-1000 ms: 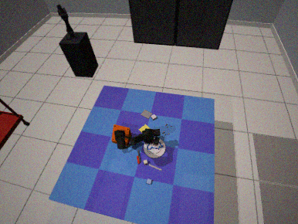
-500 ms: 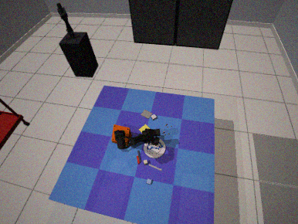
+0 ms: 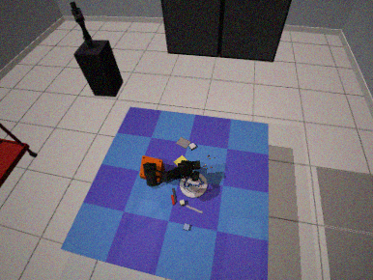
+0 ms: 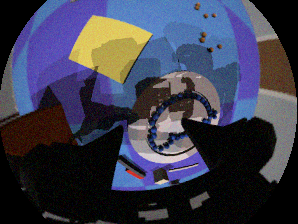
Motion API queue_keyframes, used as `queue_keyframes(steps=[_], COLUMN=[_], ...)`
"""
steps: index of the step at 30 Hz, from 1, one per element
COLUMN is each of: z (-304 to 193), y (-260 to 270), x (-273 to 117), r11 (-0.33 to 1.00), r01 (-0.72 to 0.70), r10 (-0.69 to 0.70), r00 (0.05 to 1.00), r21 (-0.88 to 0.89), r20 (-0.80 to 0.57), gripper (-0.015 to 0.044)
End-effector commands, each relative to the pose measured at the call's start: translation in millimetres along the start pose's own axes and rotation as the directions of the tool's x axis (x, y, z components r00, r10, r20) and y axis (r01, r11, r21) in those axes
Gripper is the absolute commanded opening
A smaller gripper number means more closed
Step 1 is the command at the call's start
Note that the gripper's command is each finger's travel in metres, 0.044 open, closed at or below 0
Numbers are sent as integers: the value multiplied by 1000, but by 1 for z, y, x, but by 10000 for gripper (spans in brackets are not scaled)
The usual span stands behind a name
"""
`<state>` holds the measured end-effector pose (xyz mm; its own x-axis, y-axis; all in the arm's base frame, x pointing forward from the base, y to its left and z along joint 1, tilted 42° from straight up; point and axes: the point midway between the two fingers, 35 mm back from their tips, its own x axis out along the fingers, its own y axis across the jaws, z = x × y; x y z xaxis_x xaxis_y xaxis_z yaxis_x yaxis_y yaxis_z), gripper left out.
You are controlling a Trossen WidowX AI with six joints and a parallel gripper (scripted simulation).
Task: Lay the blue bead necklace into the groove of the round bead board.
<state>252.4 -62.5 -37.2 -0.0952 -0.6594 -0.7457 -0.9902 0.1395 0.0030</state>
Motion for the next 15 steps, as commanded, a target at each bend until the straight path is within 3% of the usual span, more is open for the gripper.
queue_keyframes(steps=[1,7,8,11,15], z=[0,0,0,-1,-2], y=[0,0,0,0,-1], x=[-1,-1,-1,-3,-7], r11=[1000,1000,1000,970,808], r01=[-1,-1,-1,-2,-2], r10=[1,1,1,1,1], r00=[1000,1000,1000,1000,1000], r21=[4,4,20,242,590], r20=[2,2,2,2,2], gripper=[440,440,414,335,230])
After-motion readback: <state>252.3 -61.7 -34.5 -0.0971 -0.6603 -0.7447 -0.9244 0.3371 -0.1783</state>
